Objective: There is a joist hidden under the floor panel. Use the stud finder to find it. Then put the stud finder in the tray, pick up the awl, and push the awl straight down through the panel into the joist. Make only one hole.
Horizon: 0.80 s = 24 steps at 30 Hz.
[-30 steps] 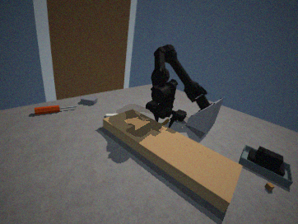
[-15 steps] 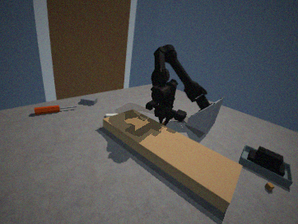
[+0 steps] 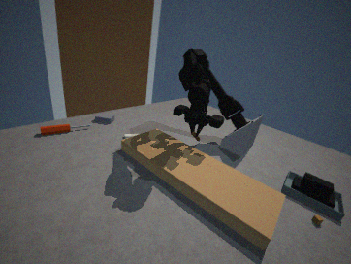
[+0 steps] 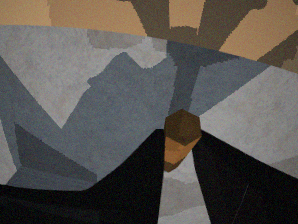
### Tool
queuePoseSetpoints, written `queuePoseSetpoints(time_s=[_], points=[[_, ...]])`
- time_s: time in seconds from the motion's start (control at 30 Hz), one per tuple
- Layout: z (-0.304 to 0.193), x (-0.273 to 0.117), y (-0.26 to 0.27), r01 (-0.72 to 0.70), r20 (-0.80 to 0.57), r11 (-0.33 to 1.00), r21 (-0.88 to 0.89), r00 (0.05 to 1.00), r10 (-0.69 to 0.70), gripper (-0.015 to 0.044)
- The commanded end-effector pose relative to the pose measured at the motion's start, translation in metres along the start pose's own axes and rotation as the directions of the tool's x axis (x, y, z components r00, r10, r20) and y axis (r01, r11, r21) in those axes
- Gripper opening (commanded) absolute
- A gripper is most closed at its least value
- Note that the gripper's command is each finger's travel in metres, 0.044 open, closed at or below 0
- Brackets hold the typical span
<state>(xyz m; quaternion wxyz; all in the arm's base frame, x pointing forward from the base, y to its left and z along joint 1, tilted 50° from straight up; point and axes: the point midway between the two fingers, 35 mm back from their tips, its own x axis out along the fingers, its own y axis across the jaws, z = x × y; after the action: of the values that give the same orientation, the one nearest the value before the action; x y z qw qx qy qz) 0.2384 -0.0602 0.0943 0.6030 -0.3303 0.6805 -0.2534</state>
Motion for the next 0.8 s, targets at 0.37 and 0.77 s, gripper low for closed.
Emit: queuePoseSetpoints(time_s=[0.37,0.77], points=[[-0.011,-0.061,-0.002,0.009,0.004,1.0,0.004,1.0,-0.009,0.0],[-0.026,-0.092,-0.004,-0.054,0.183,0.997,-0.057,0.981,0.064,0.0]])
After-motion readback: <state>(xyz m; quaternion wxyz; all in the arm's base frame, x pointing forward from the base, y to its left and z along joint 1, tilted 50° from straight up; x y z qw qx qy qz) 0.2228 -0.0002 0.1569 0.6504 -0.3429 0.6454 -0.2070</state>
